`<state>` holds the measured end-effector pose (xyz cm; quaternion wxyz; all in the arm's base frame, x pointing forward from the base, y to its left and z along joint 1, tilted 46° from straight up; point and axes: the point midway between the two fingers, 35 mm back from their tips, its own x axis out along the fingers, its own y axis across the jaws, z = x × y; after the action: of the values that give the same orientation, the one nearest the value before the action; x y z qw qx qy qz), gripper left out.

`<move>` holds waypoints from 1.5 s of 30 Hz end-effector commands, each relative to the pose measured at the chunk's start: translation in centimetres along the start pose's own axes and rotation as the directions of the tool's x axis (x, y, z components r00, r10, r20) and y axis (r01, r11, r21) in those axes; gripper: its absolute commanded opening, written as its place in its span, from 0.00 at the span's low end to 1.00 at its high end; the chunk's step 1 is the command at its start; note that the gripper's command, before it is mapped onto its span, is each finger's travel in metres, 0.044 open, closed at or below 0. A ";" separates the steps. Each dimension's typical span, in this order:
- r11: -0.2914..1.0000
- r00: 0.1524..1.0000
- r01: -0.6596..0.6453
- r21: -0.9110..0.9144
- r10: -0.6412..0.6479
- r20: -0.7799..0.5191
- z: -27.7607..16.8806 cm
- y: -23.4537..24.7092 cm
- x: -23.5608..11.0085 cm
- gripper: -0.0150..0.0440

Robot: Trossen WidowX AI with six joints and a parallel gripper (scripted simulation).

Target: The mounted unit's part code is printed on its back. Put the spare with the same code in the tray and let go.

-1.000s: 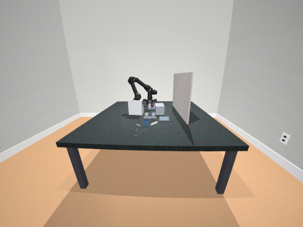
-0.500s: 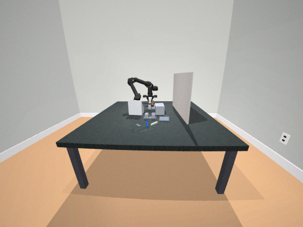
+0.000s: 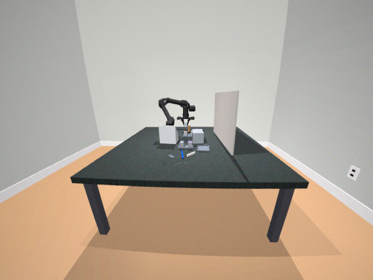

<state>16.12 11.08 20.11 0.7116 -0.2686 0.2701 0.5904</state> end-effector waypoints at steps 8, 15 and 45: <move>1.000 1.000 0.012 -0.010 -0.012 0.005 0.3 -0.5 -3.8 0.25; 1.000 1.000 0.016 -0.010 -0.016 0.007 0.4 -0.8 -4.7 0.25; 0.999 0.998 0.029 0.015 -0.028 -0.052 -7.6 -12.7 -6.8 0.25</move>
<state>25.87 0.44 20.95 0.7147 -0.2784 0.2867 0.5740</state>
